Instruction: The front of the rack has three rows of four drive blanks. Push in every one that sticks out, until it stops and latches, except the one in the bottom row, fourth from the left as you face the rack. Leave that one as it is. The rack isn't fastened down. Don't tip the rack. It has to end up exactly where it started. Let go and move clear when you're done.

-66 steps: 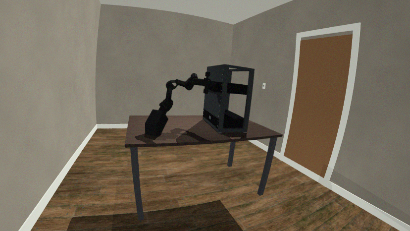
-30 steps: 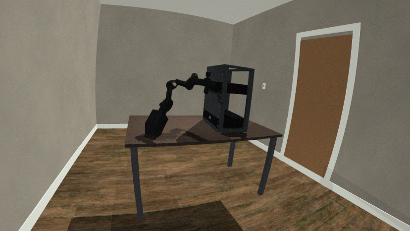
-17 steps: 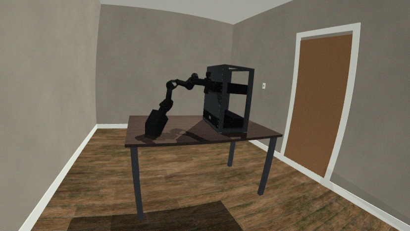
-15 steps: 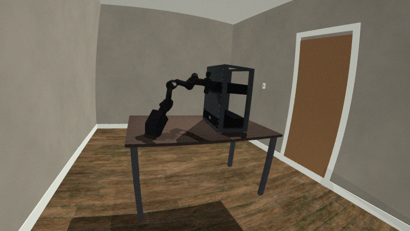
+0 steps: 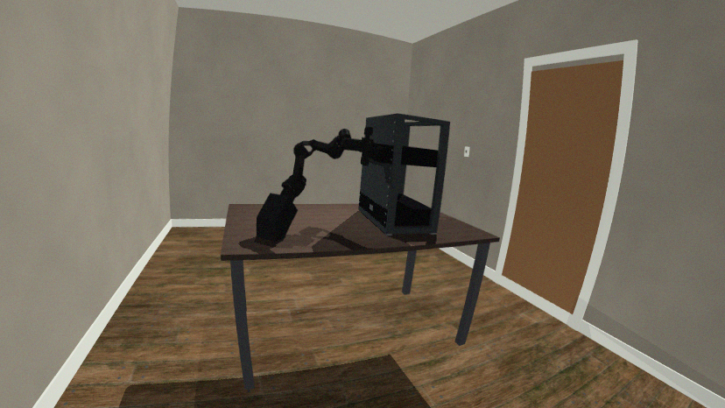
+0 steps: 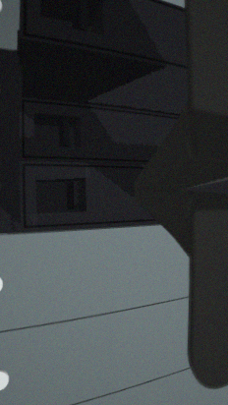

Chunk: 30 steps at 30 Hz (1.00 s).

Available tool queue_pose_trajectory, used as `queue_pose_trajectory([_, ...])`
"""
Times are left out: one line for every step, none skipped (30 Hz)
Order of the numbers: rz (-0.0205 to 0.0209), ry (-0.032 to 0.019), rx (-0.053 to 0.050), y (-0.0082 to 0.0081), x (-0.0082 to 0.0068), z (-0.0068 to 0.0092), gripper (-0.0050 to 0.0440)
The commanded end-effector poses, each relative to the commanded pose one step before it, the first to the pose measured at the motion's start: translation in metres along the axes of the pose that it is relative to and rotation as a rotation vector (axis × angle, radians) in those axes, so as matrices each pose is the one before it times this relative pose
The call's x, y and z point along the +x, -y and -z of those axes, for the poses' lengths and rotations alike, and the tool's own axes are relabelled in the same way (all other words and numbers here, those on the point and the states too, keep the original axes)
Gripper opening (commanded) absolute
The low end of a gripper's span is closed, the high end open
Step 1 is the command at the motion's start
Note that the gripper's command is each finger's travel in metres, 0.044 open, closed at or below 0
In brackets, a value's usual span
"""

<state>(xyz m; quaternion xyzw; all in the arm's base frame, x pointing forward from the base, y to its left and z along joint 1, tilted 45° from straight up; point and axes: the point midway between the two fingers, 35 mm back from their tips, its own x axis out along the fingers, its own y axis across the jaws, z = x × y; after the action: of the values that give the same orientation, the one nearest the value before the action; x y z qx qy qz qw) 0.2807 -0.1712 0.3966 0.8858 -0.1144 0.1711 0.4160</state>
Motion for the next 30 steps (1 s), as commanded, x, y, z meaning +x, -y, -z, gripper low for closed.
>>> queue_pose_trajectory([-0.02996,-0.02194,-0.0299,-0.01302,0.00713,0.01133,0.0])
queue_pose_trajectory([0.0,0.0,0.0,-0.00002,0.00003,0.00001,0.0])
queue_pose_trajectory([0.0,0.0,0.0,0.0,0.0,0.0,0.0])
queue_pose_trajectory([0.0,0.0,0.0,0.0,0.0,0.0,0.0])
queue_pose_trajectory([0.0,0.0,0.0,0.0,0.0,0.0,0.0])
queue_pose_trajectory([0.0,0.0,0.0,0.0,0.0,0.0,0.0])
queue_pose_trajectory([0.0,0.0,0.0,0.0,0.0,0.0,0.0])
queue_pose_trajectory([0.0,0.0,0.0,0.0,0.0,0.0,0.0])
queue_pose_trajectory([0.0,0.0,0.0,0.0,0.0,0.0,0.0])
queue_pose_trajectory([0.0,0.0,0.0,0.0,0.0,0.0,0.0])
queue_pose_trajectory([0.0,0.0,0.0,0.0,0.0,0.0,0.0])
queue_pose_trajectory([0.0,0.0,0.0,0.0,0.0,0.0,0.0])
queue_pose_trajectory([0.0,0.0,0.0,0.0,0.0,0.0,0.0])
queue_pose_trajectory([0.0,0.0,0.0,0.0,0.0,0.0,0.0])
queue_pose_trajectory([0.0,0.0,0.0,0.0,0.0,0.0,0.0])
queue_pose_trajectory([0.0,0.0,0.0,0.0,0.0,0.0,0.0])
queue_pose_trajectory([0.0,0.0,0.0,0.0,0.0,0.0,0.0])
queue_pose_trajectory([0.0,0.0,0.0,0.0,0.0,0.0,0.0])
queue_pose_trajectory([0.0,0.0,0.0,0.0,0.0,0.0,0.0])
queue_pose_trajectory([0.0,0.0,0.0,0.0,0.0,0.0,0.0])
queue_pose_trajectory([0.0,0.0,0.0,0.0,0.0,0.0,0.0])
queue_pose_trajectory([0.0,0.0,0.0,0.0,0.0,0.0,0.0])
queue_pose_trajectory([0.0,0.0,0.0,-0.00002,0.00003,0.00001,0.0])
queue_pose_trajectory([0.0,0.0,0.0,-0.00009,0.00019,0.00007,0.0])
queue_pose_trajectory([0.0,0.0,0.0,0.0,0.0,0.0,0.0])
queue_pose_trajectory([0.0,0.0,0.0,0.0,0.0,0.0,0.0])
queue_pose_trajectory([0.0,0.0,0.0,-0.00018,0.0004,0.00015,0.0])
queue_pose_trajectory([0.0,0.0,0.0,-0.00026,0.00056,0.00021,0.0])
queue_pose_trajectory([0.0,0.0,0.0,-0.00028,0.00062,0.00024,0.0])
queue_pose_trajectory([0.0,0.0,0.0,-0.00025,0.00056,0.00022,0.0])
